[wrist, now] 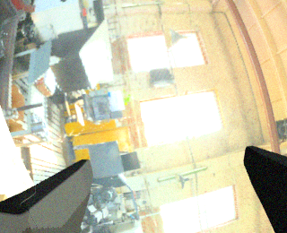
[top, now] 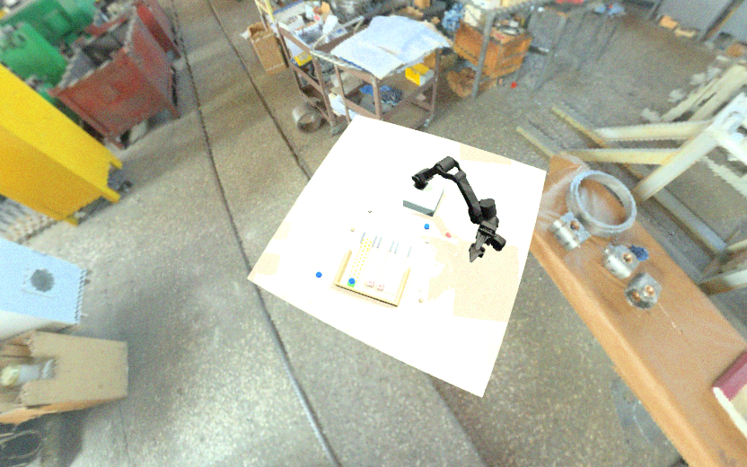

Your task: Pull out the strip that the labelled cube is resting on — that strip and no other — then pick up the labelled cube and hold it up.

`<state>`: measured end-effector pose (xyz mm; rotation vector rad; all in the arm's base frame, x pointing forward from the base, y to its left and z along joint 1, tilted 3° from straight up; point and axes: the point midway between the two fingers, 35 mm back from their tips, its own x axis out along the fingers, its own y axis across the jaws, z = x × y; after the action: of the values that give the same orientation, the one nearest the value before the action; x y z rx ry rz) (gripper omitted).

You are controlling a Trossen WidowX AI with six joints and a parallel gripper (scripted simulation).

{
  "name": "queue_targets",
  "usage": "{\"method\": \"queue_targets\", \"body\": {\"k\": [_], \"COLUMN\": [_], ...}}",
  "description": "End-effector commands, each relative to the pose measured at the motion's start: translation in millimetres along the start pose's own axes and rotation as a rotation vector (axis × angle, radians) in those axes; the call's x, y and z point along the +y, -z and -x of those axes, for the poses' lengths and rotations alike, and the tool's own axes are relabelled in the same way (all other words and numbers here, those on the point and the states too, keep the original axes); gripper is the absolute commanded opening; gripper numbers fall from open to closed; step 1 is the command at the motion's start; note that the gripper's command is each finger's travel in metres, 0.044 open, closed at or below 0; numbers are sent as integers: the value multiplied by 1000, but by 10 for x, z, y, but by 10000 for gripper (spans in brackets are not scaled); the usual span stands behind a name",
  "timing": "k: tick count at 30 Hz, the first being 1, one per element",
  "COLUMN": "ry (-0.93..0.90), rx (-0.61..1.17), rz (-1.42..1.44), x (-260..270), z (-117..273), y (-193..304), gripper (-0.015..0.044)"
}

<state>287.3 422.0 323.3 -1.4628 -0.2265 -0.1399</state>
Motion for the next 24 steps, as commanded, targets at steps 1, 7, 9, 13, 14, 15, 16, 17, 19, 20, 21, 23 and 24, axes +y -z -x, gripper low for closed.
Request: {"method": "queue_targets", "body": {"k": [1,7,9,13,14,15,16,17,19,20,21,23,24], "ry": [1,-21,-51,-149,-174,-197,-221,-244,-293,-318,-344,-395,-420], "rx": [-1,-31,-36,-25,-18,-9,1,13,42,59,79,125,152], "rz": [-4,-155,-217,-369,-405,-439,-473,-507,-581,-620,-661,-748,-793], "x": [-4,-50,-25,97,132,167,203,241,324,368,416,516,568], "z": [-24,-631,-774,-933,-941,-941,-934,-920,-874,-840,-799,-698,-638], "y": [20,743,1034,1684,1822,1948,2070,2189,2426,2545,2665,2898,3010], "gripper": [400,400,400,400,400,400,400,400,400,400,400,400,400]}}
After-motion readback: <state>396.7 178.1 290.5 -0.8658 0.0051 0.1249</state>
